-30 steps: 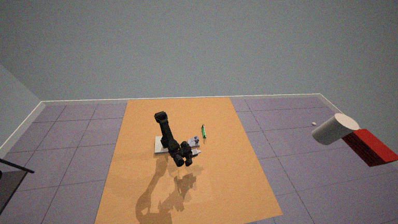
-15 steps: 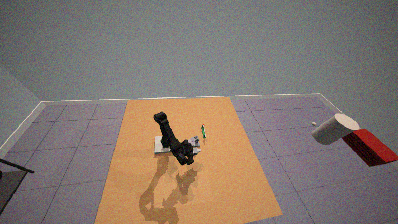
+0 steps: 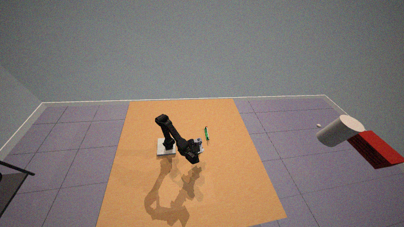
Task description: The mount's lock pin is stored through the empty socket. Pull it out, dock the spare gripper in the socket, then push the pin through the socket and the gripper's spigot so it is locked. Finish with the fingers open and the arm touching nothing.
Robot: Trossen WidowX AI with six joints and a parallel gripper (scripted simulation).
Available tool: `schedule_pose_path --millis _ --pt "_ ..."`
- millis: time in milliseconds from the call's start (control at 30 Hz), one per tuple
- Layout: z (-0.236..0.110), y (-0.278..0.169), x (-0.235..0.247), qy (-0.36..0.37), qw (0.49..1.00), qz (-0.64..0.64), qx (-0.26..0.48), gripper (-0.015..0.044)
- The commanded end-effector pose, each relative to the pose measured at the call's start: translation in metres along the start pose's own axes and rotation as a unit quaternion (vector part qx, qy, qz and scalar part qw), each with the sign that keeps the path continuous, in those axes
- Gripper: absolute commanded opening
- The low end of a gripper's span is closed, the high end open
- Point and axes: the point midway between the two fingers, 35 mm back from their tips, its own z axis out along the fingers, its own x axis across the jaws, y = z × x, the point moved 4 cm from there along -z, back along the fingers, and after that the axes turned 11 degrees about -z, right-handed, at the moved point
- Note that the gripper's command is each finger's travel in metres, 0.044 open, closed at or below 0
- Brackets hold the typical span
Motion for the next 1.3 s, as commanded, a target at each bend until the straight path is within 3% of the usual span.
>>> schedule_pose_path --millis 0,1267 --pt "0.0 0.011 0.002 0.006 1.0 0.004 0.014 0.0" --pt "0.02 0.06 0.056 0.038 0.972 0.039 0.231 0.0"
